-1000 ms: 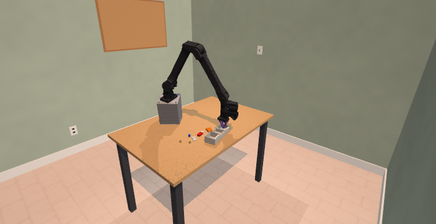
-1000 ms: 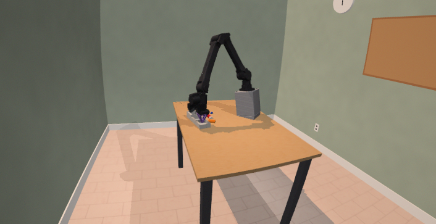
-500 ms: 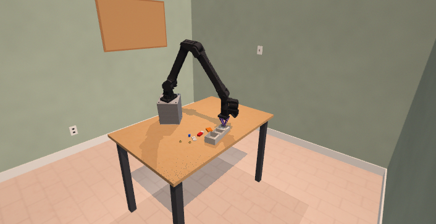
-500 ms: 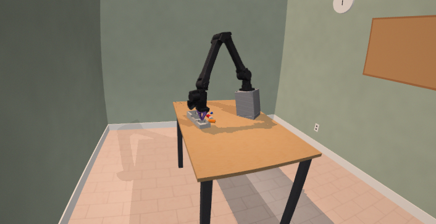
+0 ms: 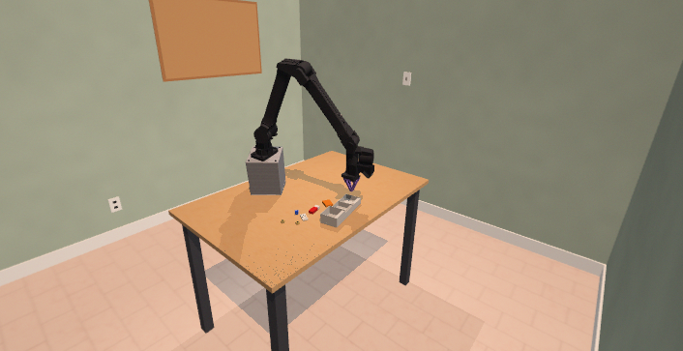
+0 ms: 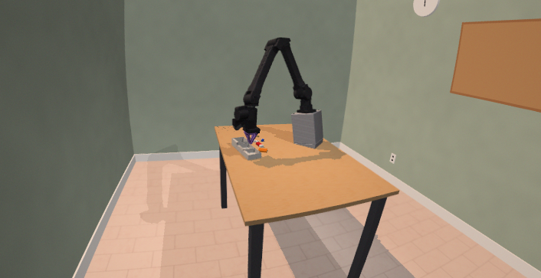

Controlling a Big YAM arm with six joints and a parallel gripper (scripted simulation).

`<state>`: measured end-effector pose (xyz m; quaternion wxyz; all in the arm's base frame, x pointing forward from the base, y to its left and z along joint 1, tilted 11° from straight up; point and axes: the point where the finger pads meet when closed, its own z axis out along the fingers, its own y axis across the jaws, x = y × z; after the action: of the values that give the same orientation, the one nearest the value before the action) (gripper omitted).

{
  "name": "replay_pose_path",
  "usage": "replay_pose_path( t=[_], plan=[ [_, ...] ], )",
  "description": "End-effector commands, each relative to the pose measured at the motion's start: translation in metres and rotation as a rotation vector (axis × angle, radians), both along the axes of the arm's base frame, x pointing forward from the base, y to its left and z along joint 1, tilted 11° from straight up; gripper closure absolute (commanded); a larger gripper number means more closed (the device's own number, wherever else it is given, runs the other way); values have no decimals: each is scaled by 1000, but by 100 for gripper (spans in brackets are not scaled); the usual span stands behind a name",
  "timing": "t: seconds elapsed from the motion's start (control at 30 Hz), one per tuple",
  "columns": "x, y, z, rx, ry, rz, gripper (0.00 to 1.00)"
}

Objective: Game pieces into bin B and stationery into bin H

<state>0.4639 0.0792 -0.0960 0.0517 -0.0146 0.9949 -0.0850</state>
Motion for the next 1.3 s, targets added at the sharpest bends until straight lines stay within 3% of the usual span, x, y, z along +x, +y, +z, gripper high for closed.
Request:
replay_pose_path(
  t=[0.0,1.27],
  plan=[
    [-4,2,-5,-6,9,-4,92],
    [-5,6,-9,-3,-3,4,92]
  ],
)
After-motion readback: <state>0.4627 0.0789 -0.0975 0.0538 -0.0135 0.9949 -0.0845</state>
